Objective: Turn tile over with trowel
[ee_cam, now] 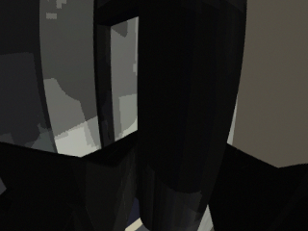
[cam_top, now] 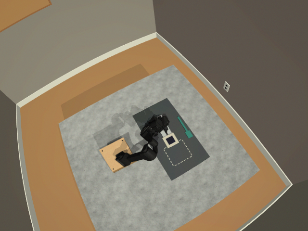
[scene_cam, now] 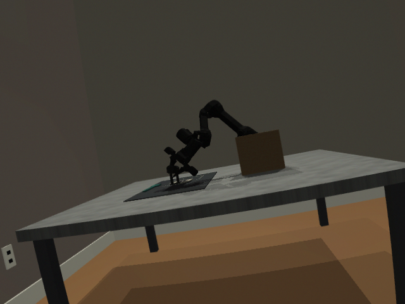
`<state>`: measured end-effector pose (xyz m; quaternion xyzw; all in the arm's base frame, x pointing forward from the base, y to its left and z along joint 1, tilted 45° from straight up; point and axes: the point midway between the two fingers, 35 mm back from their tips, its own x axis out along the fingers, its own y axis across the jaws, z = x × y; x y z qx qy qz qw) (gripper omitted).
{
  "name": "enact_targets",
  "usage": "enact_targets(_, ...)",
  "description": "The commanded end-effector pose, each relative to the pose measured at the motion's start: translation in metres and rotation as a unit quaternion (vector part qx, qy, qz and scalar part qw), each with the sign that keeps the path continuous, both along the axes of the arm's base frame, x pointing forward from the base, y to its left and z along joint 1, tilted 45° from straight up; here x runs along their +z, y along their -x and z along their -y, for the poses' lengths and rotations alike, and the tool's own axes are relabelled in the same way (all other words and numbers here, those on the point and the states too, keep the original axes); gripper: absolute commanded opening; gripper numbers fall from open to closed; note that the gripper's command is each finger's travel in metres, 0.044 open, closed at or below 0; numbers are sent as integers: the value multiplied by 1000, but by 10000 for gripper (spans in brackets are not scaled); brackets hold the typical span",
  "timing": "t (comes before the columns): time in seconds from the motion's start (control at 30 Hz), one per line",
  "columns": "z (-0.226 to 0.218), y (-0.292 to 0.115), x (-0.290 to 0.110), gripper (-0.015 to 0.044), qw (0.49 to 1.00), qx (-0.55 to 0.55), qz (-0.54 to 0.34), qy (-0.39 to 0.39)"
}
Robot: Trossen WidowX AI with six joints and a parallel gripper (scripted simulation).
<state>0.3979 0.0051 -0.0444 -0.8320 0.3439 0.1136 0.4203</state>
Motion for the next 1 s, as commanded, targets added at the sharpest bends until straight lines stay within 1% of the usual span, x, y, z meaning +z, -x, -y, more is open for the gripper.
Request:
enact_targets(0.0,8,0,8,0,1000,-4,4,2)
enact_targets(0.17,9,1,10,0,1000,-4,3,8)
enact_targets(0.37,-1,0,15,0,999,-6,-1,50)
enact_targets(0.7,-8,0,40,0,999,-6,-1,54)
enact_targets(0.97,-5,1,62,0,999,-6,-1,54)
